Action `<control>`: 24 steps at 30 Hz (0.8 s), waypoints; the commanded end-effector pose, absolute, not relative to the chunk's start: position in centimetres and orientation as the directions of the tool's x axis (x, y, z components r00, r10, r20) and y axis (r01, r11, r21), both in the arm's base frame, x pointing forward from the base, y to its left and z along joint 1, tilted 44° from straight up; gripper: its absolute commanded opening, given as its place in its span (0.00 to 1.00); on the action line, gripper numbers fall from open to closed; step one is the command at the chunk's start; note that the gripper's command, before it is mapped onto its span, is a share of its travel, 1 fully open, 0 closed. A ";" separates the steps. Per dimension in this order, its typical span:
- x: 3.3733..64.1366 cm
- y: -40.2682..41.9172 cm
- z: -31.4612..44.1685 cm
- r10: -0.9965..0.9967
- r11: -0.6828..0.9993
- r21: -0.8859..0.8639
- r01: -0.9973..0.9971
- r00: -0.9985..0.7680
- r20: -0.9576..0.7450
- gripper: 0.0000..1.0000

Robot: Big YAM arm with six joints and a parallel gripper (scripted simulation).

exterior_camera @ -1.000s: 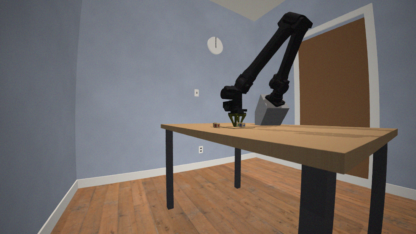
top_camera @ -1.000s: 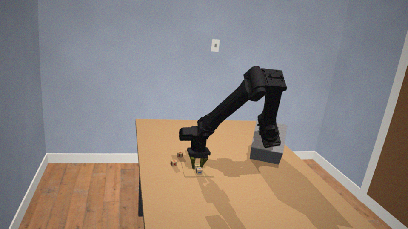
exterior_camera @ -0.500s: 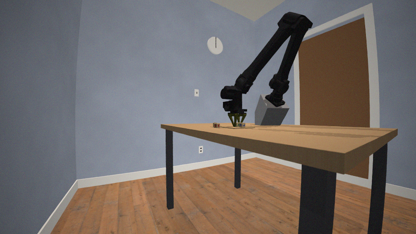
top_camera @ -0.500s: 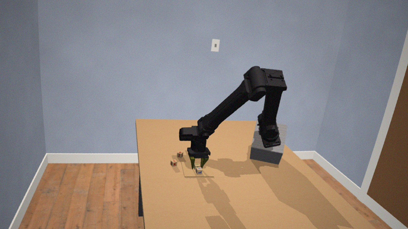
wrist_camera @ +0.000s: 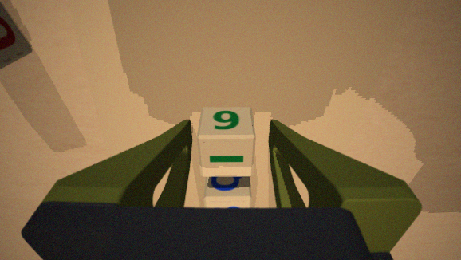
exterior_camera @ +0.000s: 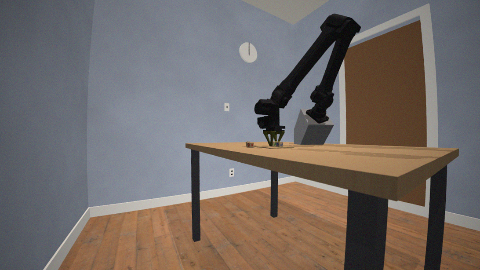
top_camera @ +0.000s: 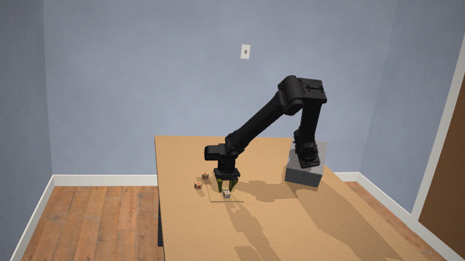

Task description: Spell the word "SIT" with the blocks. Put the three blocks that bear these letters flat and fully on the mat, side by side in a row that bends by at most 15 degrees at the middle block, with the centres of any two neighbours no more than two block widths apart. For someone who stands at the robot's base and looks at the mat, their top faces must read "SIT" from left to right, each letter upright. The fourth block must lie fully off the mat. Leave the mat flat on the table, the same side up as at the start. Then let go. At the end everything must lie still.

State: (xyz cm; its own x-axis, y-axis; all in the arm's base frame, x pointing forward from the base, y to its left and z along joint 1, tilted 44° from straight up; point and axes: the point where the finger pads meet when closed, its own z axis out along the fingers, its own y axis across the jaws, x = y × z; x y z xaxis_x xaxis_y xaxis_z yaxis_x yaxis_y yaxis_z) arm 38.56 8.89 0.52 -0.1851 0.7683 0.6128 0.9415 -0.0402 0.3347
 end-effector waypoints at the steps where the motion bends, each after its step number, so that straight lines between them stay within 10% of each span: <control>1: 39.4 7.7 1.9 0.775 -0.055 0.368 0.928 -0.193 0.602 0.44; 24: 39.1 5.9 4.1 0.776 -0.053 0.379 0.924 -0.200 0.598 0.44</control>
State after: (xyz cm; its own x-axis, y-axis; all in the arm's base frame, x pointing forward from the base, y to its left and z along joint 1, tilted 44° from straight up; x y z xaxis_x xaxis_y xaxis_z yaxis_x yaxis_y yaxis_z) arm 37.83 7.15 2.39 -0.1789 0.7685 0.6143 0.9420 -0.0463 0.3323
